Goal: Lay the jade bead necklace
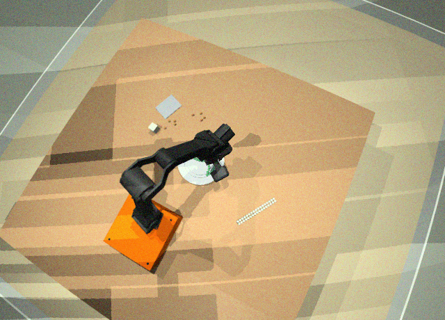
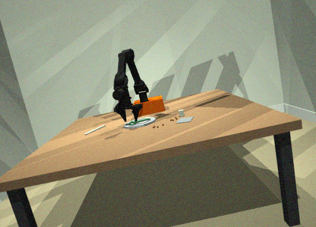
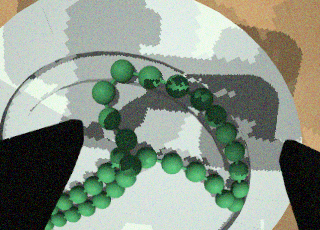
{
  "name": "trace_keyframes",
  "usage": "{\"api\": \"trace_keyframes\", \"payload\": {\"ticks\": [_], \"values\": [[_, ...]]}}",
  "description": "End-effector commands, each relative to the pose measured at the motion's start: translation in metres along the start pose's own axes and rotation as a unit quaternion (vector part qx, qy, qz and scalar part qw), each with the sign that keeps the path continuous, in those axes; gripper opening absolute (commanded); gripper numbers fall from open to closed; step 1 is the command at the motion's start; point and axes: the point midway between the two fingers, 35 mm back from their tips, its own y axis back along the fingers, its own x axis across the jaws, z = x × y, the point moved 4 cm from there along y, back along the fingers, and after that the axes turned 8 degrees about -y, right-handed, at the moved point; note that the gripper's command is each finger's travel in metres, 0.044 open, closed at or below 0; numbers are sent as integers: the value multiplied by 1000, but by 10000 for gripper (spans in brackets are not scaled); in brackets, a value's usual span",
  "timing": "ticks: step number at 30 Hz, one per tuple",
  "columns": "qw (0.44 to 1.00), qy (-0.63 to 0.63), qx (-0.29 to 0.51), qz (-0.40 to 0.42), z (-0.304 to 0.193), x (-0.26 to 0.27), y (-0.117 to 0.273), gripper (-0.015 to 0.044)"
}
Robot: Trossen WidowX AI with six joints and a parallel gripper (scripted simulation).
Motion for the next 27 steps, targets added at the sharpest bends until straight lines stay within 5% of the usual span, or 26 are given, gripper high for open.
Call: {"api": "trace_keyframes", "payload": {"ticks": [1,27], "values": [[990,142,-9,5,-1,21,19,387],[979,204,-13,6,-1,30,2,228]]}}
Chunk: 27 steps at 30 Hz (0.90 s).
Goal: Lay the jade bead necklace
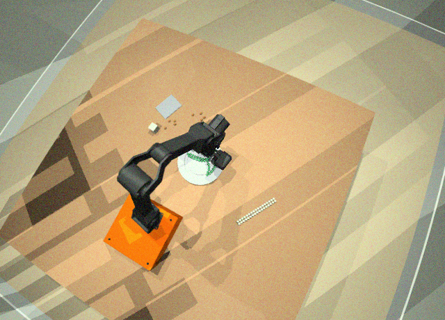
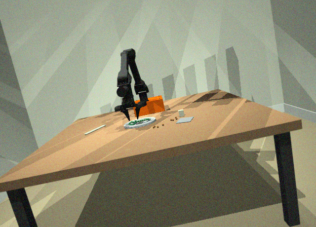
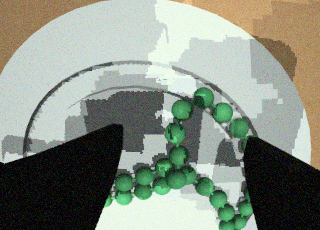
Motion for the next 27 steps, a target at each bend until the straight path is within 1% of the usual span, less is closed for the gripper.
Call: {"api": "trace_keyframes", "payload": {"ticks": [1,11,15,16,27], "values": [[1000,2,6,0,-2,0,-9,221],[1000,3,10,-1,-4,0,-24,155],[1000,3,10,-1,-4,0,-24,128],[1000,1,7,-1,-3,0,-22,136],[1000,1,7,-1,-3,0,-22,63]]}}
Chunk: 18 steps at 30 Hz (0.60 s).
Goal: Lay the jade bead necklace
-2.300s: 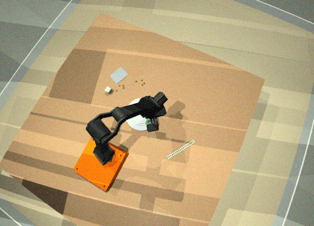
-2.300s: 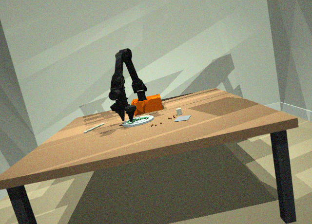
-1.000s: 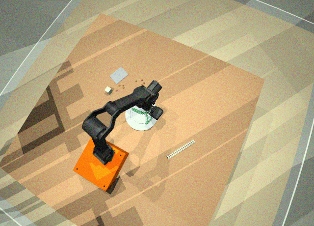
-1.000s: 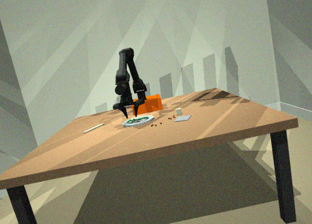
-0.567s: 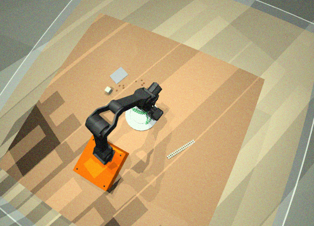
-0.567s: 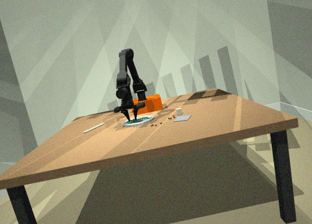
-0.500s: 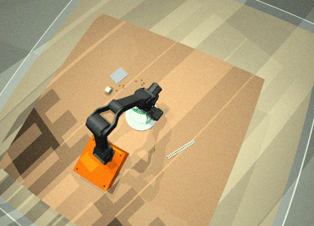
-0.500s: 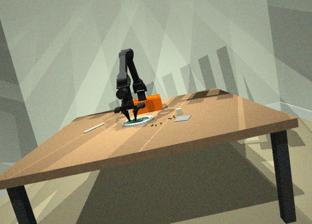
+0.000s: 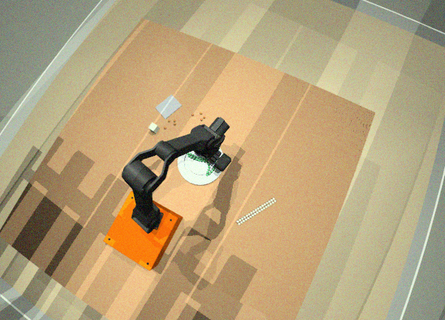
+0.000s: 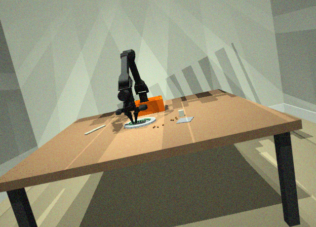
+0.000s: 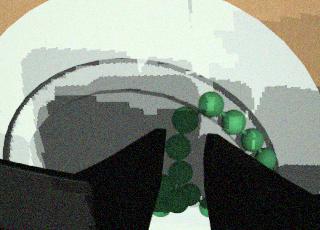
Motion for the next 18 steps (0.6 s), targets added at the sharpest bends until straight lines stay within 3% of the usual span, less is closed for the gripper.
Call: {"api": "trace_keyframes", "payload": {"ticks": [1,9,18], "values": [[1000,0,0,0,0,0,0,56],[1000,0,0,0,0,0,0,3],[1000,0,0,0,0,0,0,0]]}}
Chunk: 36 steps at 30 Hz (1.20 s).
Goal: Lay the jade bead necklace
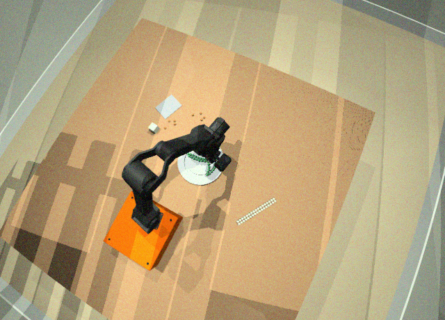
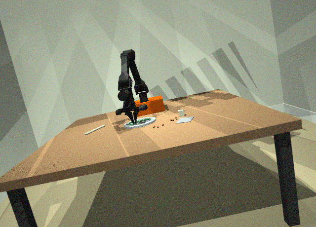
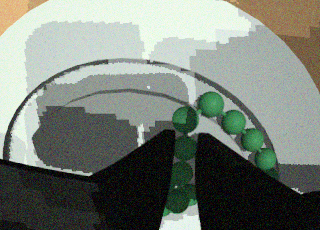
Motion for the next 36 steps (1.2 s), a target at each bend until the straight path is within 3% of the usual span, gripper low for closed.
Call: {"api": "trace_keyframes", "payload": {"ticks": [1,32,36], "values": [[1000,0,0,0,0,0,1,0],[1000,3,1,1,21,15,-2,0],[1000,5,-2,2,22,15,2,105]]}}
